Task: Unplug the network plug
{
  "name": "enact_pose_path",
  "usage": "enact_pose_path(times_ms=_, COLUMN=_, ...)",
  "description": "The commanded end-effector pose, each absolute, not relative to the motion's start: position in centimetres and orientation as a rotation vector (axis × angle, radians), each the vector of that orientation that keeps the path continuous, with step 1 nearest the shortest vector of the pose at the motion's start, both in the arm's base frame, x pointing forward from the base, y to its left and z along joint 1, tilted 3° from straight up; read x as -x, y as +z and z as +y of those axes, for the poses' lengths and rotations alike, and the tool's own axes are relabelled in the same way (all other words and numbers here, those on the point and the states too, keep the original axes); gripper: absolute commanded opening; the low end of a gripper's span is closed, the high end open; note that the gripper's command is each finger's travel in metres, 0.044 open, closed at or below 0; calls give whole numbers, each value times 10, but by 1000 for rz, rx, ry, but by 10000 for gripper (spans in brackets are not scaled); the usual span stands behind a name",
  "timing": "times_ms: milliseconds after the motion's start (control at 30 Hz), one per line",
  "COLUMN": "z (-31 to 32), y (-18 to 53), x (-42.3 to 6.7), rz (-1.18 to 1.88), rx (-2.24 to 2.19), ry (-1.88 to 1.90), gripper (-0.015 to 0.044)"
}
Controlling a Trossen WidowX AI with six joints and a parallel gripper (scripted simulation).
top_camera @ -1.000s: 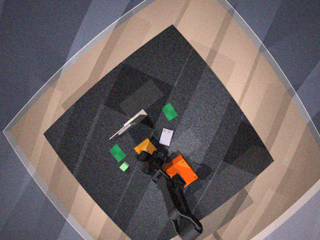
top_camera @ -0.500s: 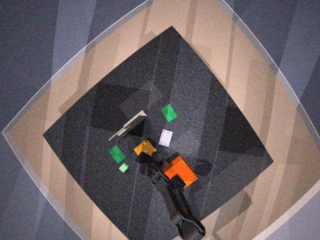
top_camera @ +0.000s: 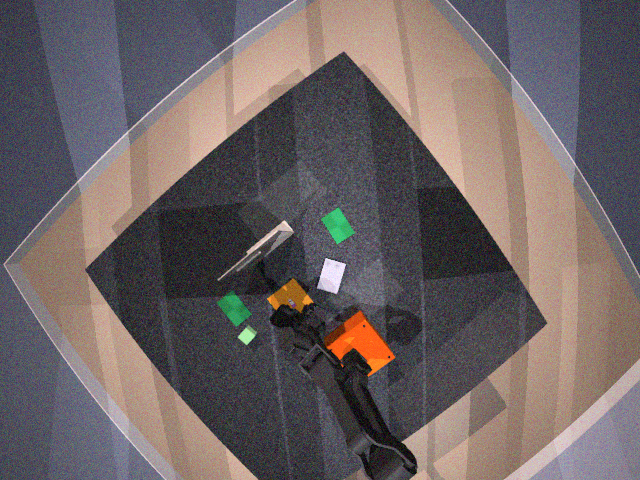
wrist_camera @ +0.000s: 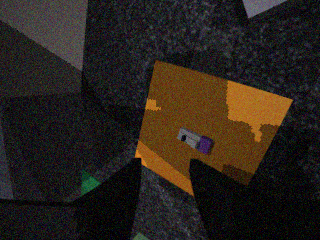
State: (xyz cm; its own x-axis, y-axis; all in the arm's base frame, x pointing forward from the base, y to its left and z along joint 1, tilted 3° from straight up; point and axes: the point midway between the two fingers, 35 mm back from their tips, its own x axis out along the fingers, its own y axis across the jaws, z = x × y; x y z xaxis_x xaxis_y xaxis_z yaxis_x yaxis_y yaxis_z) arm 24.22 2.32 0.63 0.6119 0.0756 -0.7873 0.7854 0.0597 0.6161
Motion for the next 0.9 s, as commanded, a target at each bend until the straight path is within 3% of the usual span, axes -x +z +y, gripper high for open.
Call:
enact_pose_path(times_ms=0, z=24, y=12, x=-245, rz=779, rx=-1433, ry=-616, gripper=156)
enact_pose_path(times_ms=867, z=23, y=37, x=-242, rz=779, rx=-1433, ry=-616, gripper=156)
